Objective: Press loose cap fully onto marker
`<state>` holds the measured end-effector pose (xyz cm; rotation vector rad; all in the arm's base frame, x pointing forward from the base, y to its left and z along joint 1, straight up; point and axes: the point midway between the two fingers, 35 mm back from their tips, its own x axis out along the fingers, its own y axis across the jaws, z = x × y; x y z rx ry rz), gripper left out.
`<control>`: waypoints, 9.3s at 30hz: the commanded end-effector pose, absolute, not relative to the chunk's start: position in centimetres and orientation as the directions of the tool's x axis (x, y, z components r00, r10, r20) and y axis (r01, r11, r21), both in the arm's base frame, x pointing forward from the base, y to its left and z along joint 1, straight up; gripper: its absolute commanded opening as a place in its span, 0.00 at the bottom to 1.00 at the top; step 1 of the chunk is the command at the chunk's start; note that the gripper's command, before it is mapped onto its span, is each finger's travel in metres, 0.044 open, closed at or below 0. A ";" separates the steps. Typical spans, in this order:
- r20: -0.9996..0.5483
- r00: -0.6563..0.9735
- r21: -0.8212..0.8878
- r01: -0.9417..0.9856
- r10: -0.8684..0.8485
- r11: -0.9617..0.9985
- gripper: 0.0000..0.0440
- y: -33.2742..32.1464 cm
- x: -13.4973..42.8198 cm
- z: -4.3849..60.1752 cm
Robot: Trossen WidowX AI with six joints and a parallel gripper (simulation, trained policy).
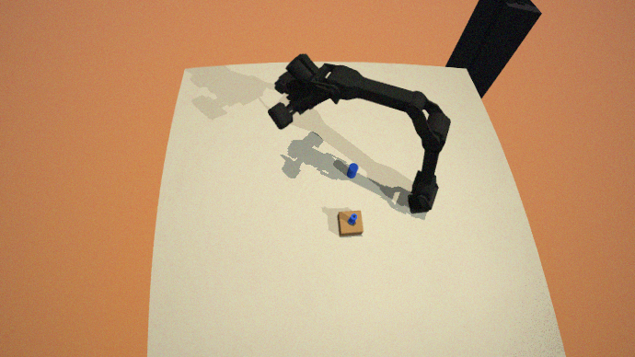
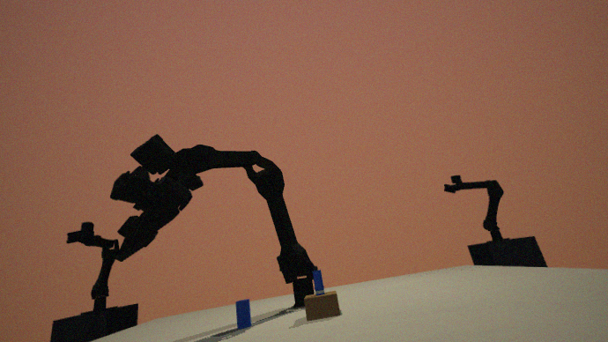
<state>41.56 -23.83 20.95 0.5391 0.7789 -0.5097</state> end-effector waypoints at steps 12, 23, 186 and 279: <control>-0.862 0.460 0.193 0.687 -0.213 0.701 0.71 -21.6 38.0 19.1; -0.920 0.338 0.128 0.738 -0.198 0.662 0.71 -20.0 35.1 17.7; -0.995 -0.103 -0.051 0.492 0.000 0.869 0.00 5.7 23.2 16.1; -0.986 -0.162 -0.091 0.333 -0.038 0.938 0.41 4.7 22.1 7.7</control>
